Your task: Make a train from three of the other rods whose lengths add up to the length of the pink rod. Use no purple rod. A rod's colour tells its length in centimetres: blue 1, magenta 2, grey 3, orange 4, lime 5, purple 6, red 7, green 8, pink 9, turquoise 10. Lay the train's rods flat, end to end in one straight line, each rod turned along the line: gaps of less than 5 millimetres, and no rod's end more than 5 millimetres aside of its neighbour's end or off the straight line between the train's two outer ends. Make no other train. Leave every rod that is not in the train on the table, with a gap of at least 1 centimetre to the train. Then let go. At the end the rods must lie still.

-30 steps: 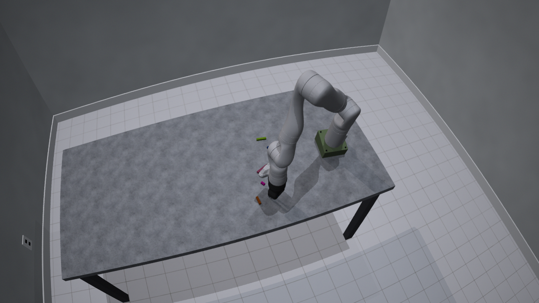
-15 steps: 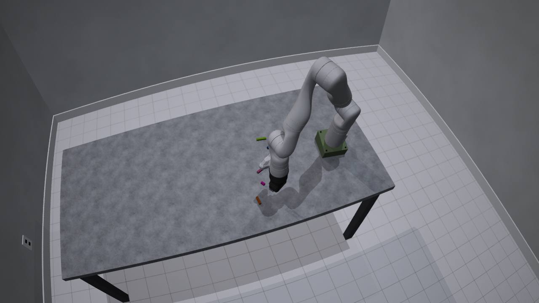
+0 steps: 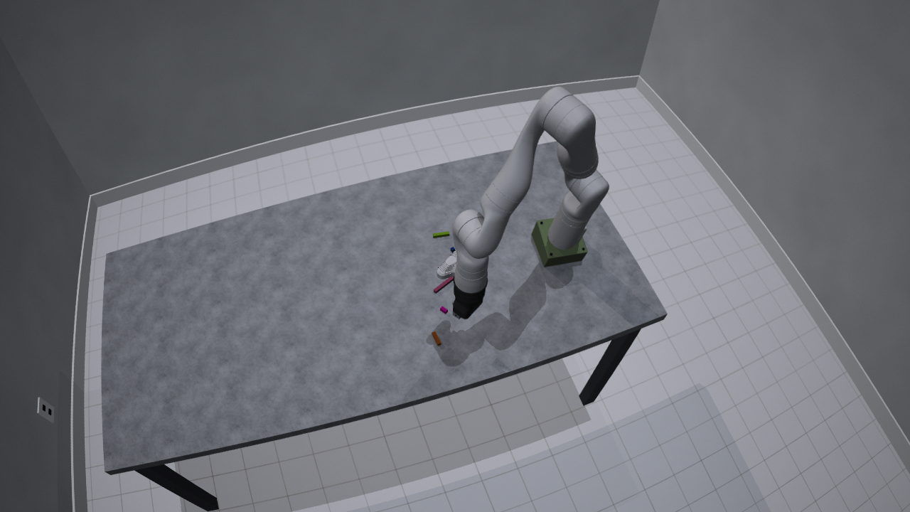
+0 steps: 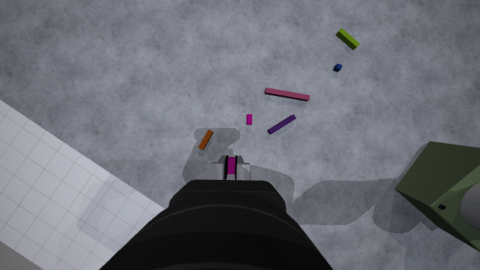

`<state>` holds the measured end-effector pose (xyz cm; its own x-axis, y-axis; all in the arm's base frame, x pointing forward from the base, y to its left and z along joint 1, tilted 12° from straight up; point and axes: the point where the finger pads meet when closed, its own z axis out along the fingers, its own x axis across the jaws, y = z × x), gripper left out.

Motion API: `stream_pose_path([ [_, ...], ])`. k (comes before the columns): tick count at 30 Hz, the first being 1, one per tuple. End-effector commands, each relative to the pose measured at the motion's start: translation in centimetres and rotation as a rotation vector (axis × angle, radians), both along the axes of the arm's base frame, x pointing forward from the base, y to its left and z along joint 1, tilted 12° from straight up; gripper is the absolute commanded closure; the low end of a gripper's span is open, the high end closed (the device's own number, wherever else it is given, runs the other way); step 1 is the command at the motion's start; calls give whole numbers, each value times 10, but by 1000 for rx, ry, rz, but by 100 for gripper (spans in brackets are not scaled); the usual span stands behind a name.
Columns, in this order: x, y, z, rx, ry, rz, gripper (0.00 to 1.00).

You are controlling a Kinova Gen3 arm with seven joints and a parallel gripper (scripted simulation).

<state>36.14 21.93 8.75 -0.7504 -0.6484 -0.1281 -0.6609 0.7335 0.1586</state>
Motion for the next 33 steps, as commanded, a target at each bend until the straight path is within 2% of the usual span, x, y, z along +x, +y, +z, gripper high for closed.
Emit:
stream_pose_path([
  [1,0,0,2,0,1,-6,76],
  [9,1,-3,1,-2,-3,17,76],
  [16,9,-20,-5,-7,-15,59,76],
  [22,20,-51,-12,-12,-29,136,76],
  [24,20,-51,-12,-12,-29,136,76],
  [33,33,-116,-26,-16,-59,301,76],
])
